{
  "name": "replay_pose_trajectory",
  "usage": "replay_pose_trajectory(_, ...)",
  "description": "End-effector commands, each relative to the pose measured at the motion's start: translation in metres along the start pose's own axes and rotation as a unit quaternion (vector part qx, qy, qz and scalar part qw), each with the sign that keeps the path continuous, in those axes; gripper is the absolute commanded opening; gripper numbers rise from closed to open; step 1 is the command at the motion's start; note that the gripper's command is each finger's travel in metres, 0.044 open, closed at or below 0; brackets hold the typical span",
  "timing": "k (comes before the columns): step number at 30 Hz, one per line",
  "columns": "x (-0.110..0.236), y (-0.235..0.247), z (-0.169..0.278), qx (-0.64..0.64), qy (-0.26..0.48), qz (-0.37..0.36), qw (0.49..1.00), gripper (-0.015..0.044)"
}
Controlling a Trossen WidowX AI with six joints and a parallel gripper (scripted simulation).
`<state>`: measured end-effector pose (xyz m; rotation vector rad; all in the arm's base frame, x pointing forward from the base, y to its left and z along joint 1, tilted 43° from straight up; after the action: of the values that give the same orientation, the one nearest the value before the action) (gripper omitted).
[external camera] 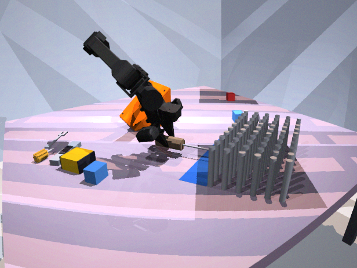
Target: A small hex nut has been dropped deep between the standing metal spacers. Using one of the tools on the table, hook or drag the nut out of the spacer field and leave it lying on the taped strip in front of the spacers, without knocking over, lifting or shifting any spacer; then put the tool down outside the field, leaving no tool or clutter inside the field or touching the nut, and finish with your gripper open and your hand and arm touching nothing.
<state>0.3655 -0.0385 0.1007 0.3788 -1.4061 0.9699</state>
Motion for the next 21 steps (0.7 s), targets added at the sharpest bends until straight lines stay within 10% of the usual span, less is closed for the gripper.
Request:
replay_pose_trajectory(1,0.001,-0.001,-0.007,0.001,-0.002,0.002,1.0,0.0)
replay_pose_trajectory(21,-0.004,-0.003,-0.02,0.001,-0.003,0.003,1.0,0.0)
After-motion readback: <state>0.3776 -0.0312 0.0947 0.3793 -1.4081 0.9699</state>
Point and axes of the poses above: the point midway between the two fingers, 35 mm back from their tips, its own x axis back along the fingers, its own y axis across the jaws, z = x × y, the point moved 7 cm from there along x, back along the fingers, and after that the axes turned 10 degrees about x, right-handed, at the moved point
